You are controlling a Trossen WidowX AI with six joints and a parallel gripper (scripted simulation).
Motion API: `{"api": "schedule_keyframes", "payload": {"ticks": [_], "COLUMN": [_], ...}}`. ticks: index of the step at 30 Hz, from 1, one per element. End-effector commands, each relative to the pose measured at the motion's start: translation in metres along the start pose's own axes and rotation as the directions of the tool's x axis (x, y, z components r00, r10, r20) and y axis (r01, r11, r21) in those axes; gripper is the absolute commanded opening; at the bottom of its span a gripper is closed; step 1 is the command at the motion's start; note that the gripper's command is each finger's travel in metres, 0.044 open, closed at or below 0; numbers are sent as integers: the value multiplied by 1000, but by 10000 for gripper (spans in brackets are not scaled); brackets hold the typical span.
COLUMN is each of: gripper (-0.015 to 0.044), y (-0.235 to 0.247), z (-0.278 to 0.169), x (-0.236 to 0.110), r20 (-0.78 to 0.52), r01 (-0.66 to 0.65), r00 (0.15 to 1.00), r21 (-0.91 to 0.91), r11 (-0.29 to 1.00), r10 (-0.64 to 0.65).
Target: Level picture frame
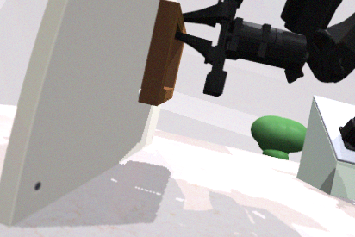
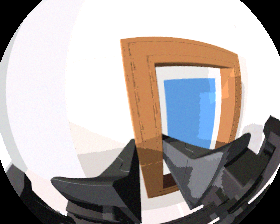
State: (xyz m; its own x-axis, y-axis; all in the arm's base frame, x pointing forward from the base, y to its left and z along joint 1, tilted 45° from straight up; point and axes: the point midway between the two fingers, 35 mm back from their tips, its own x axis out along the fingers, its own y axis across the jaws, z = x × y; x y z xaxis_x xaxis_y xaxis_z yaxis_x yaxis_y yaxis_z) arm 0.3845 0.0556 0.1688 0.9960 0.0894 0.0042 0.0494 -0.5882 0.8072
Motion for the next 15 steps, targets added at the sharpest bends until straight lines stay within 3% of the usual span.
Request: {"api": "schedule_keyframes", "payload": {"ticks": [1, 15], "gripper": [0, 0], "y": [1, 1], "z": [1, 5], "x": [0, 0], "r20": [-2, -2], "r01": [-3, -3], "r00": [1000, 1000], "r21": [5, 4], "r11": [1000, 1000], "r10": [3, 3]}}
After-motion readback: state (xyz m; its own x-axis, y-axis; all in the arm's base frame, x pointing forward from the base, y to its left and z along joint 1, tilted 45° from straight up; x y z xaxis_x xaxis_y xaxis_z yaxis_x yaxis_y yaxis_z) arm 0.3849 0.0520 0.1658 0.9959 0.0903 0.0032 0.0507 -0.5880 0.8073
